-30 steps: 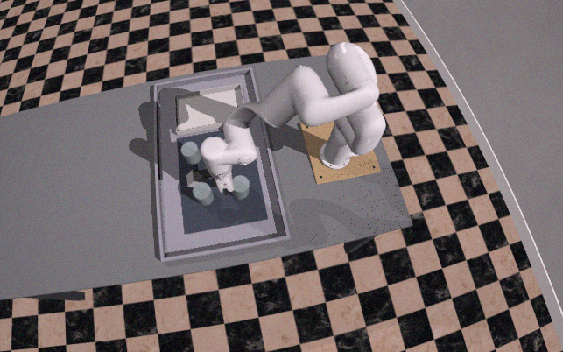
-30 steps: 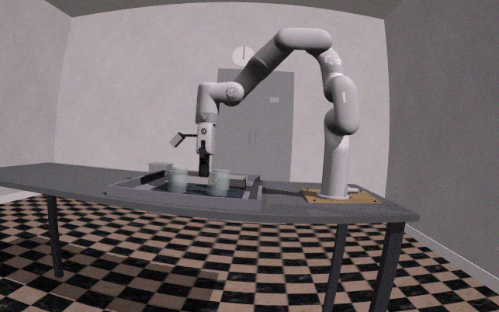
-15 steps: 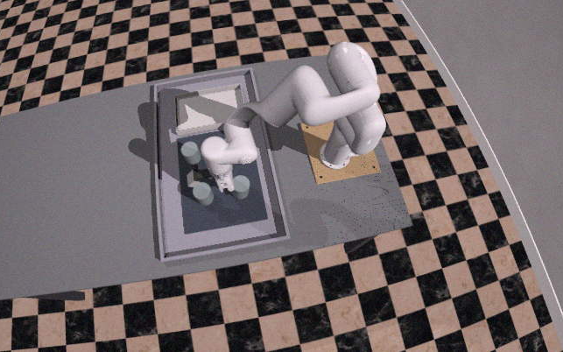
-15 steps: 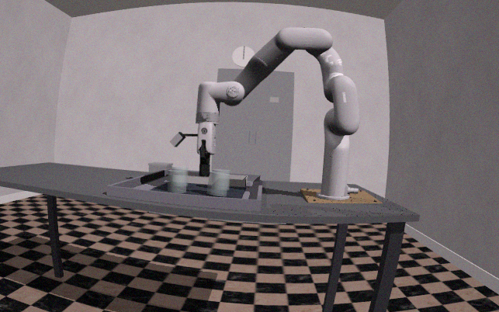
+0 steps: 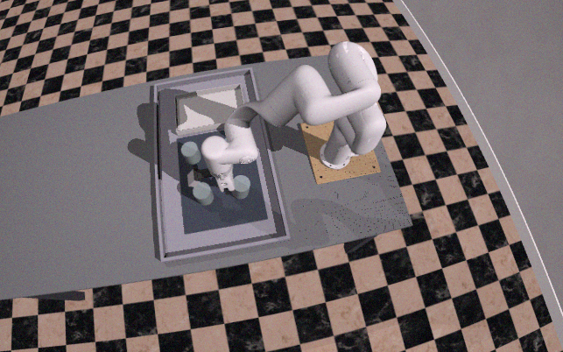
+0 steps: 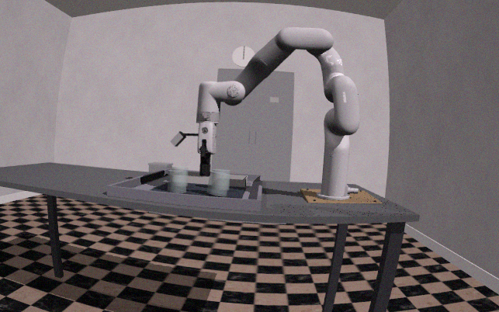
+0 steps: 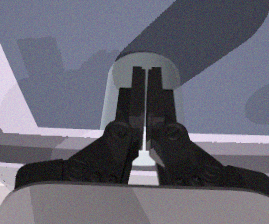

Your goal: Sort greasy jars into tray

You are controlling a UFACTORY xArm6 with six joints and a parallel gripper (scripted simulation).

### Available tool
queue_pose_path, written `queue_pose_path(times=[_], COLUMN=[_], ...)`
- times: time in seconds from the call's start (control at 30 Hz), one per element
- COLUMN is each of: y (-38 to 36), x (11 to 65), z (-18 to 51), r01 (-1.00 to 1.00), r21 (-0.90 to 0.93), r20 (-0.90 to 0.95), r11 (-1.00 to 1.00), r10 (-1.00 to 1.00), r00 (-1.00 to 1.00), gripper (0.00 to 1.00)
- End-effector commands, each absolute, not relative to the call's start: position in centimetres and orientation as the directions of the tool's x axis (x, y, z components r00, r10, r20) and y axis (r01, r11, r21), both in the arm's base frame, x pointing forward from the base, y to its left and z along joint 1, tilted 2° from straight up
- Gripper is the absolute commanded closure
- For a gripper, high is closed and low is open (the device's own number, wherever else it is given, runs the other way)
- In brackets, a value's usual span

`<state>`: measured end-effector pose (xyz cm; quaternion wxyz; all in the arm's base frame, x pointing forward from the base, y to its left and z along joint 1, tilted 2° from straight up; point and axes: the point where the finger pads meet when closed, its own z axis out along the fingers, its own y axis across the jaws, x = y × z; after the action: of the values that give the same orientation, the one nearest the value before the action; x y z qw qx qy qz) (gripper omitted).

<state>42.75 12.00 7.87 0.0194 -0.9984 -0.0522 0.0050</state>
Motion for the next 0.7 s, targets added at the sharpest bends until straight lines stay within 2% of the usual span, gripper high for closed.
queue_pose_path(times=[0.0, 0.67], y=[12.1, 12.3], x=[43.3, 45.2], z=[7.9, 7.2], r01=[0.104, 0.104], r21=[-0.040, -0.040], r20=[-0.004, -0.004], r11=[-0.994, -0.994], r10=[0.104, 0.104], r00=[0.995, 0.995], gripper=[1.00, 1.00])
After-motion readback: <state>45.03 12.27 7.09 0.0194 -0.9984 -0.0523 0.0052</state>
